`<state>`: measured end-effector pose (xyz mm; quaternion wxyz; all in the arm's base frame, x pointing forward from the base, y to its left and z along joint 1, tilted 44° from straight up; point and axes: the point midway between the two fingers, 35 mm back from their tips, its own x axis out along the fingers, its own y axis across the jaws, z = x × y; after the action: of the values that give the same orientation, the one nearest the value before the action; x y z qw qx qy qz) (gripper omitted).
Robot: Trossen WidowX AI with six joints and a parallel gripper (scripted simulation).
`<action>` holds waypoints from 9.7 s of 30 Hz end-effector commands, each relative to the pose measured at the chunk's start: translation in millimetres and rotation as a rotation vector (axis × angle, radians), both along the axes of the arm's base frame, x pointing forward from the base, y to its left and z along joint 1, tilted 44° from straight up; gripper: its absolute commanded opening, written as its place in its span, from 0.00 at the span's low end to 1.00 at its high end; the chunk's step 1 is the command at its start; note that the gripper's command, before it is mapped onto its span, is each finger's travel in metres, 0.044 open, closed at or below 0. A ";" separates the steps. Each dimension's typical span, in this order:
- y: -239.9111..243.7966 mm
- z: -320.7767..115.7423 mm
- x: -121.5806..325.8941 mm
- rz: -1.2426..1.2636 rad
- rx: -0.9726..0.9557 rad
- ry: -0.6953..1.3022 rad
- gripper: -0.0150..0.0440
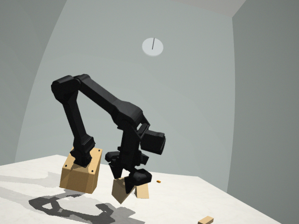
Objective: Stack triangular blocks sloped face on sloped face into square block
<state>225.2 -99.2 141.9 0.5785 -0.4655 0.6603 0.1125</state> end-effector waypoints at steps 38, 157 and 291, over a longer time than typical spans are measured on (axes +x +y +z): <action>14.5 7.6 10.7 0.860 -0.359 0.571 0.25; 139.9 -166.5 75.7 0.854 -0.374 0.561 0.25; 204.1 -115.2 61.1 0.864 -0.370 0.564 1.00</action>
<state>286.3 104.4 26.8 0.1896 -0.7390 0.5489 0.3416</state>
